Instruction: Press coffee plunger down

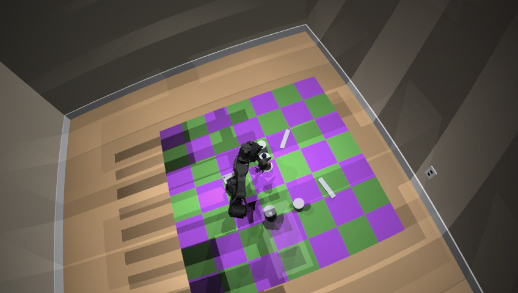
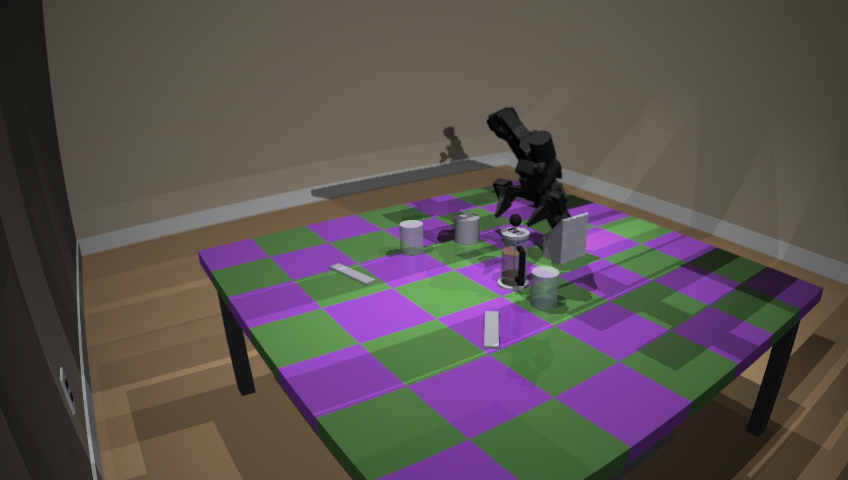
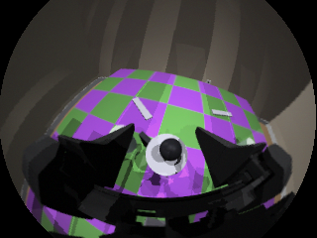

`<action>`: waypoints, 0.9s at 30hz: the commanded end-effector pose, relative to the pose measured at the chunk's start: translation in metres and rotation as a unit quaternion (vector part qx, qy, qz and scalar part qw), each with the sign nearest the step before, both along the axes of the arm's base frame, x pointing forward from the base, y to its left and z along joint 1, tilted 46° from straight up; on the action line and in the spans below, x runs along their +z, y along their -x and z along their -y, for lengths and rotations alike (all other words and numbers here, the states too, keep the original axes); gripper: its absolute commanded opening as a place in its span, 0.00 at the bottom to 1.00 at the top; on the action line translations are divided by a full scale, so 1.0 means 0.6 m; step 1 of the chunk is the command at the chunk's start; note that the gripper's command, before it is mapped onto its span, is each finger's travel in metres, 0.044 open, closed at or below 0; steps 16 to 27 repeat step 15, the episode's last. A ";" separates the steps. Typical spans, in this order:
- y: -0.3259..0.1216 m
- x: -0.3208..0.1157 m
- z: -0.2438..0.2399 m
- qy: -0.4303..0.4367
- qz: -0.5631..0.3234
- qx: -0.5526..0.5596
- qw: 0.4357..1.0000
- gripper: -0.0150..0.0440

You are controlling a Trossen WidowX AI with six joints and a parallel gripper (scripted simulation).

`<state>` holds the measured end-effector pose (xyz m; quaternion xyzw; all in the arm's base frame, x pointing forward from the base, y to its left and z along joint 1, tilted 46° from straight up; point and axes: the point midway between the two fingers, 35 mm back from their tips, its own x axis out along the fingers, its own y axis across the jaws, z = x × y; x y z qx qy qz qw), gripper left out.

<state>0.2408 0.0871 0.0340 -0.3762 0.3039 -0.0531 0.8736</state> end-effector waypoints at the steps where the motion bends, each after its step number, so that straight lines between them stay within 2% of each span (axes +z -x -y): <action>1: 0.000 0.029 -0.032 -0.005 0.002 -0.003 1.000 1.00; 7: 0.020 0.096 -0.078 0.001 0.003 -0.003 1.000 1.00; 27: 0.023 0.098 -0.079 0.001 0.002 -0.003 1.000 1.00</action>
